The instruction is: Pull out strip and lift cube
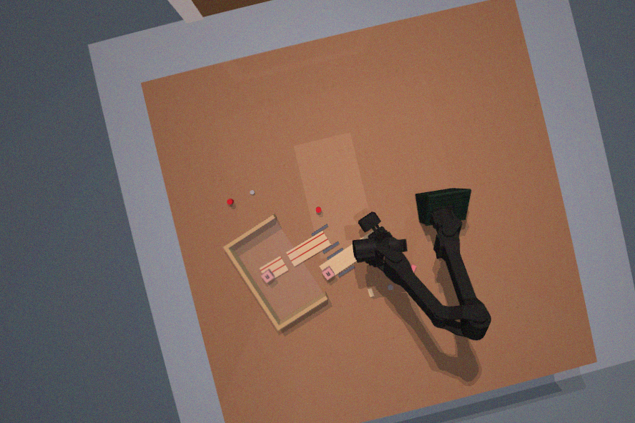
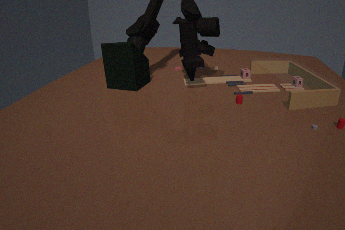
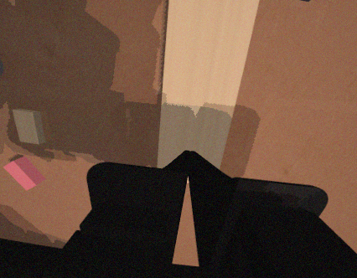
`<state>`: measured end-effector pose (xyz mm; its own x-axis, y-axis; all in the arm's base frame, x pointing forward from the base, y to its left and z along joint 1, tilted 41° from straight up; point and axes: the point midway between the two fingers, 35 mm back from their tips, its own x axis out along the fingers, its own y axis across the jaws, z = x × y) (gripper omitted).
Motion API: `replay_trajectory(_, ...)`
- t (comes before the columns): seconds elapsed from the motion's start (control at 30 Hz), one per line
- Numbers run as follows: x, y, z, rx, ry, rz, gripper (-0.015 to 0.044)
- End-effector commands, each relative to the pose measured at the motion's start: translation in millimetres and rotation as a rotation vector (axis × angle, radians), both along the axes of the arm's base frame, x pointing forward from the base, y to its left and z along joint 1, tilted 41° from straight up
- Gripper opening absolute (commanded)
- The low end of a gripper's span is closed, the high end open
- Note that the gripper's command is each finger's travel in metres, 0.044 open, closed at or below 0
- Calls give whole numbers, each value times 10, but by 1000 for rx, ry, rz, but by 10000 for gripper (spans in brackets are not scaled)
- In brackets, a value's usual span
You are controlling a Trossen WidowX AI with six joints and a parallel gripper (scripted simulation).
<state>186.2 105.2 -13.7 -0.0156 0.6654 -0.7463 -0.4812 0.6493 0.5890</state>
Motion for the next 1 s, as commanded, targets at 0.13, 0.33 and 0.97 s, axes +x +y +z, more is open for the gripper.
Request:
replay_trajectory(0.13,-106,6,-45,-6,27,12,0)
replay_trajectory(0.33,-106,6,-45,-6,27,12,0)
replay_trajectory(0.97,13,-104,106,-4,13,0,0)
